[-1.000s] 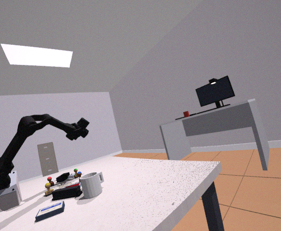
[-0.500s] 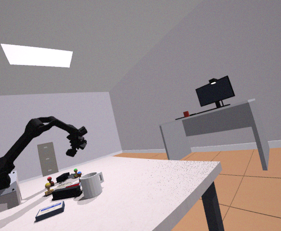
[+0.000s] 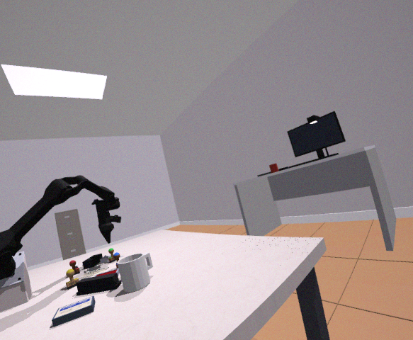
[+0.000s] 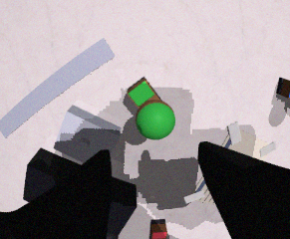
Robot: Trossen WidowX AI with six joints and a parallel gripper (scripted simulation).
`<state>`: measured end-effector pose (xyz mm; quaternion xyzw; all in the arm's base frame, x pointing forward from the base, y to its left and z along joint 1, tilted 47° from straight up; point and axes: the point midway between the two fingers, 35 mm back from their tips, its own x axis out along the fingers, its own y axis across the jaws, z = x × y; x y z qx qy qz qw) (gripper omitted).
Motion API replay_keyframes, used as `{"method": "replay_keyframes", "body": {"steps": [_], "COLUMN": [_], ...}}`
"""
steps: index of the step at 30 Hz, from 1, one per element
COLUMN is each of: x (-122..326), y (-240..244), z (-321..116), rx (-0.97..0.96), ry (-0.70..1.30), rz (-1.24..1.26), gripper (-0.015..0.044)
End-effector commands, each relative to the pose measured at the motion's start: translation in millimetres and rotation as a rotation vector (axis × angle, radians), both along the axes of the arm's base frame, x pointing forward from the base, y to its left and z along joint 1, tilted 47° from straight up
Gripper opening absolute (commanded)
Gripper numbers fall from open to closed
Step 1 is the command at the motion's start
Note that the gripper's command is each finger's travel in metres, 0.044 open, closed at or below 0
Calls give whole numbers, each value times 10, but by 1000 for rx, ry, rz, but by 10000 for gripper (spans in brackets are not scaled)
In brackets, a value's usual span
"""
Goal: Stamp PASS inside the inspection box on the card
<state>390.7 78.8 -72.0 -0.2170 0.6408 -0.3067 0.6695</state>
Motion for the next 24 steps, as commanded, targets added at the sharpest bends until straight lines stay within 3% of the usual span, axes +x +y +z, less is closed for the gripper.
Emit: {"method": "replay_keyframes", "body": {"steps": [1, 24], "x": [5, 23], "y": [-29, -241], "z": [25, -192], "rx": [-41, -40], "ry": [27, 27], "rz": [35, 35], "gripper": [212, 212]}}
